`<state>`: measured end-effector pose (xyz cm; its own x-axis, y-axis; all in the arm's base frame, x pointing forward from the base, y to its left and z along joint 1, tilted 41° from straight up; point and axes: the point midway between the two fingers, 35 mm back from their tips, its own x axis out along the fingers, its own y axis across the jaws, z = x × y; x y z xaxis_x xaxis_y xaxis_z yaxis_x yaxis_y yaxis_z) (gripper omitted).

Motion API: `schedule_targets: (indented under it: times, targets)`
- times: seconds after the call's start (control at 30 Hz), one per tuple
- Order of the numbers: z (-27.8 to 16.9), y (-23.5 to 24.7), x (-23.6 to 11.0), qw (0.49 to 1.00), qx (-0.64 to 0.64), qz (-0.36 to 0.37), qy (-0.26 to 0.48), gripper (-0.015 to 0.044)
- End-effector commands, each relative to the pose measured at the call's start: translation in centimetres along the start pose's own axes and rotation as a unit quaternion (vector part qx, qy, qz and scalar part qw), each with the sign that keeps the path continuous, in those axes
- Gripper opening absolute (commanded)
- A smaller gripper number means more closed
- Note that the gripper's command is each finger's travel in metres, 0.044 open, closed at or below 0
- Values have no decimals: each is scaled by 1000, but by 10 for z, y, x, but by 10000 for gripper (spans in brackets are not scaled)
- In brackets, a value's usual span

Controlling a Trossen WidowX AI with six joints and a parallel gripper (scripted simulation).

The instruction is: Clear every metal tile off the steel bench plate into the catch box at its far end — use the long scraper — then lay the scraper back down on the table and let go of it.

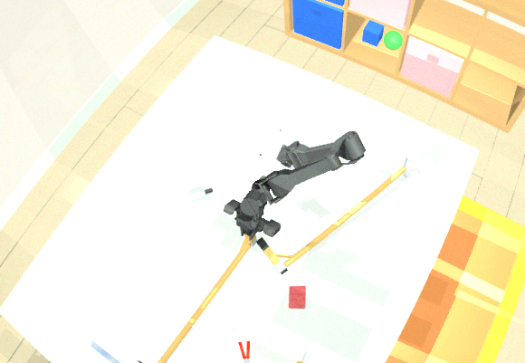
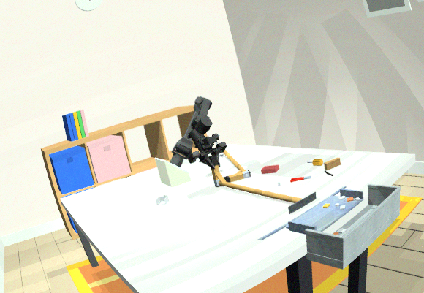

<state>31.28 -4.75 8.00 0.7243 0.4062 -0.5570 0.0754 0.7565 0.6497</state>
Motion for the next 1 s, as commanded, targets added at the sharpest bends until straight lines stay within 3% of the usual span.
schedule_targets:
  times: [0.0,0.97]
  targets:
    - [2,7,-2,1000,-7,4,-4,0]
    - [2,17,-2,1000,-13,10,-3,0]
